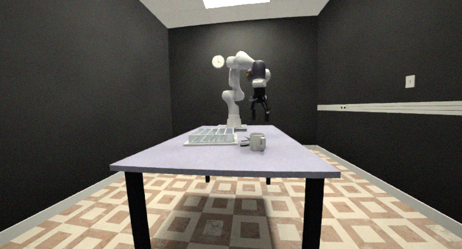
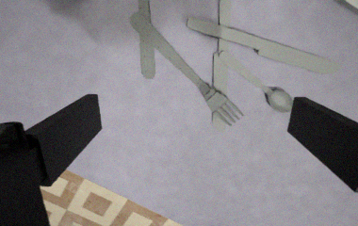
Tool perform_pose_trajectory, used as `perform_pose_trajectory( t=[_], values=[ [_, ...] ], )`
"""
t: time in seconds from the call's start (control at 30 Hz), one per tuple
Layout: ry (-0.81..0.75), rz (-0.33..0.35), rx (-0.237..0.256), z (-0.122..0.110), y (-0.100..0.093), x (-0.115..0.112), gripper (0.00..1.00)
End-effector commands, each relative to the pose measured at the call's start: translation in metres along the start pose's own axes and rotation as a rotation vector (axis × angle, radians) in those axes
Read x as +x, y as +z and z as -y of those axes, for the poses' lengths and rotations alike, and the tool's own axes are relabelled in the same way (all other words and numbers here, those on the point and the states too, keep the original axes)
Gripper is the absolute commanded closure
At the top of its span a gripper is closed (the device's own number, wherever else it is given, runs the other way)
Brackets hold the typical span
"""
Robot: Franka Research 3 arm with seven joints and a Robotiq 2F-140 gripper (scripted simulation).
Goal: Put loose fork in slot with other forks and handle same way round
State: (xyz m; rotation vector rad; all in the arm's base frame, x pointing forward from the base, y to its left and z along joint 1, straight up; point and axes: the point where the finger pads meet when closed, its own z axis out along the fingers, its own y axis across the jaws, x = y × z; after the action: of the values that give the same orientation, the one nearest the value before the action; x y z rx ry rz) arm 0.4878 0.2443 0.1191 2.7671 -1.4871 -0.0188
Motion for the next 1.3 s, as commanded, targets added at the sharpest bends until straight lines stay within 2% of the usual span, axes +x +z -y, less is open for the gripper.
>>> perform_pose_trajectory(
  t=[0.0, 1.27],
  values=[
    [0.167, -0.01, 0.001, -0.0001, 0.003, -0.0008, 0.0],
    [0.751, -0.009, 0.004, -0.0035, 0.0121, -0.0027, 0.0]
  ],
)
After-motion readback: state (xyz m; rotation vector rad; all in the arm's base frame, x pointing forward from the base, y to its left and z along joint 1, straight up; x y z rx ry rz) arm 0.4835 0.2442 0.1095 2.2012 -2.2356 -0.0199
